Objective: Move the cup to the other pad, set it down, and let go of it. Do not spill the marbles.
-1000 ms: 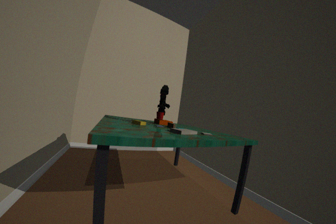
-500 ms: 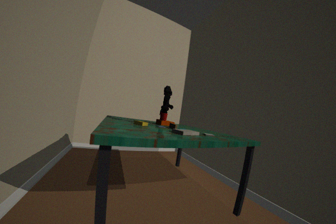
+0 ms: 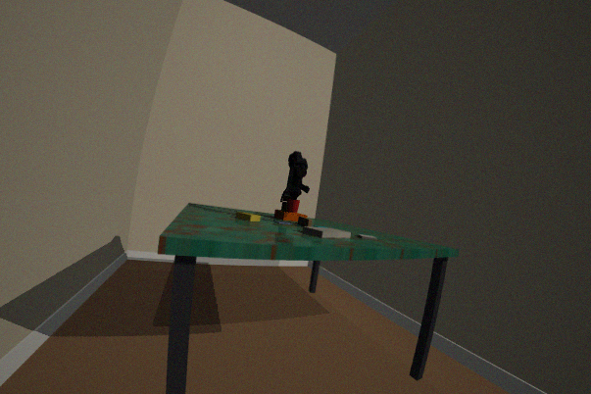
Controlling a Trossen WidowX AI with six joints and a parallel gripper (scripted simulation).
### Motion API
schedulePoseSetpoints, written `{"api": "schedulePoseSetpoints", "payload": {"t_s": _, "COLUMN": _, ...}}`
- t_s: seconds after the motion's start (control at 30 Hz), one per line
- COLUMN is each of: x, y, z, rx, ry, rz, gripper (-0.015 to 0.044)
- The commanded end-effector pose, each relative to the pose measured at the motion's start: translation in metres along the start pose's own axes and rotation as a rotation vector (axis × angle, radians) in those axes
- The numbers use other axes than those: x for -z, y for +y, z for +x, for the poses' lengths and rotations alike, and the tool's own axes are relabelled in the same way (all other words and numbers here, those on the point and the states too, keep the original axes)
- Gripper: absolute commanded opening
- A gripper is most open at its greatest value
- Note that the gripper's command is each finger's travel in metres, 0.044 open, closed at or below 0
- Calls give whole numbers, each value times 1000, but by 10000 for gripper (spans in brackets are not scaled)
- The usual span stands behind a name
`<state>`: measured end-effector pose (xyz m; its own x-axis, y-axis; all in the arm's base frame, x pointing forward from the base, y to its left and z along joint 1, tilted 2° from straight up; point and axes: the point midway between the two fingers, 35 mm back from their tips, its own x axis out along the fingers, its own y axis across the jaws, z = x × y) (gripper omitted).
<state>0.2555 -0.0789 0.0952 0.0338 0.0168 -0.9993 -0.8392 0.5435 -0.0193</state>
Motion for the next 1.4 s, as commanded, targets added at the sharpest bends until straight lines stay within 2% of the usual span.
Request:
{"api": "schedulePoseSetpoints", "payload": {"t_s": 0.0, "x": -8, "y": 2, "z": -1, "rx": 6, "ry": -3, "rz": 2, "gripper": 0}}
{"api": "schedulePoseSetpoints", "payload": {"t_s": 1.37, "x": -84, "y": 27, "z": -3, "rx": 4, "ry": -9, "rz": 1, "gripper": 0}}
